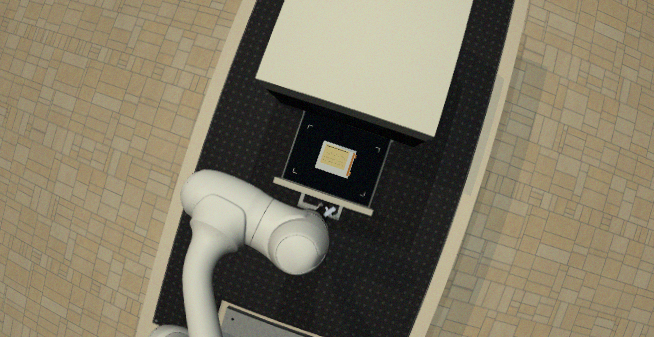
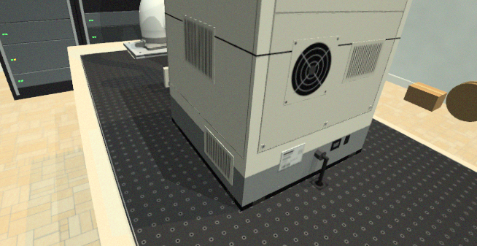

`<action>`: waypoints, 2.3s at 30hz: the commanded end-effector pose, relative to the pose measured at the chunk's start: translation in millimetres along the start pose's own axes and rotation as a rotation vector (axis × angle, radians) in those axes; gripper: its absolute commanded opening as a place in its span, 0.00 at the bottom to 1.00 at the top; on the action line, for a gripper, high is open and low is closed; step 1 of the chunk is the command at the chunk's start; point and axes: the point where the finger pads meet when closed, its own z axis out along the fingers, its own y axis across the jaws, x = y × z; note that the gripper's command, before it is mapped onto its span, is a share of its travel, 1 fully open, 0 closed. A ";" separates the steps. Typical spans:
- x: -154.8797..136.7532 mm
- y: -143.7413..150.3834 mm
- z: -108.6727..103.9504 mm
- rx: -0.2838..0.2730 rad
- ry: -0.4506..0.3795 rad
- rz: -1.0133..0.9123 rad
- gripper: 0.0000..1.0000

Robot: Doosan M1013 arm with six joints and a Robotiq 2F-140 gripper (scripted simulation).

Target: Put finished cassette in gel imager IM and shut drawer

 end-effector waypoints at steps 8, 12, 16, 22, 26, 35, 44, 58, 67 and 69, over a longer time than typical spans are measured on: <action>0.0 0.0 -0.1 0.028 -0.019 -0.286 0.27; 0.0 0.0 -0.1 0.040 -0.031 -0.418 0.27; 0.0 0.0 -0.1 0.051 -0.042 -0.550 0.27; 0.0 0.0 -0.1 0.062 -0.053 -0.683 0.27; 0.0 0.0 -0.1 0.063 -0.054 -0.694 0.27; 0.0 0.0 -0.1 0.063 -0.054 -0.694 0.27; -0.8 -0.4 10.6 0.063 -0.054 -0.694 0.27; -1.9 -1.1 26.5 0.063 -0.054 -0.694 0.27; -2.8 -1.5 38.5 0.063 -0.054 -0.694 0.27; -2.9 -1.6 39.8 0.063 -0.054 -0.694 0.27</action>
